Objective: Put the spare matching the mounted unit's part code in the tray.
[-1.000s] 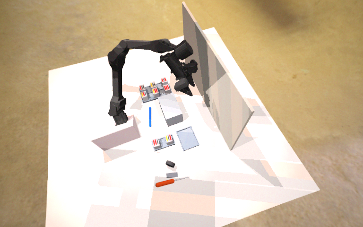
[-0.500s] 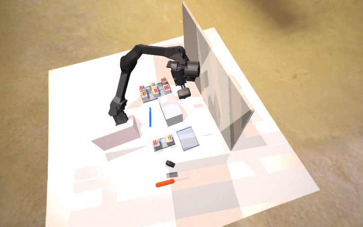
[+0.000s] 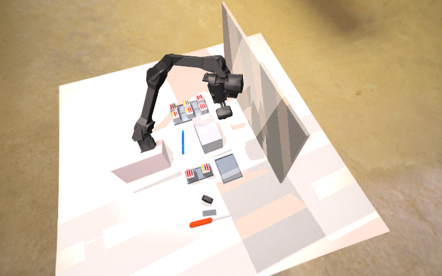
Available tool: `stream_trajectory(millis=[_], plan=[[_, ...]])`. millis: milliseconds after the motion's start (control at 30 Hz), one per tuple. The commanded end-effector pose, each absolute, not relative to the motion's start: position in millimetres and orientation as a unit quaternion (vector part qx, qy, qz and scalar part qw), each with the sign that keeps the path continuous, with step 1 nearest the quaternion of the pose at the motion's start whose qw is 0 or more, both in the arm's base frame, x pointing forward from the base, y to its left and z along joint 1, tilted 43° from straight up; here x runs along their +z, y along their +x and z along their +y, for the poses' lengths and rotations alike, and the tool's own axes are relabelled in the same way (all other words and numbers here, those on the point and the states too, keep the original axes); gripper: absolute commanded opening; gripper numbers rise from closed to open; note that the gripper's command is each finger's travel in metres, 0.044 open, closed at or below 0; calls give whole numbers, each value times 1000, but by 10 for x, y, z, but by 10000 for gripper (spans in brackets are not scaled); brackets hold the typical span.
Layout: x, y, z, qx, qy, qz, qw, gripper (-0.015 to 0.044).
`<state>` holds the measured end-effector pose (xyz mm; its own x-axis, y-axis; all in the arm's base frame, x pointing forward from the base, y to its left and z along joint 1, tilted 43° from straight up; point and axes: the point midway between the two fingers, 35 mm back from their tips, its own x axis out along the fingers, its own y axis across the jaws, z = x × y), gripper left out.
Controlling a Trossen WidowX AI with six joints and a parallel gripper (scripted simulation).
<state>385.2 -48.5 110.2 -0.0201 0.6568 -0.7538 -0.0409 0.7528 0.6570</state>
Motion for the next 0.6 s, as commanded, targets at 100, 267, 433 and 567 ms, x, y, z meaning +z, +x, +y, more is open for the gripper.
stream_trajectory(millis=[100, 267, 433, 567], plan=[[690, 3584, -935, 144, 327, 703, 615, 440], [152, 3034, -1431, -28, 451, 725, 519, 440], [-316, 2335, -1707, -194, 554, 710, 388, 440], [-561, 1855, -1747, -291, 604, 683, 290, 440]])
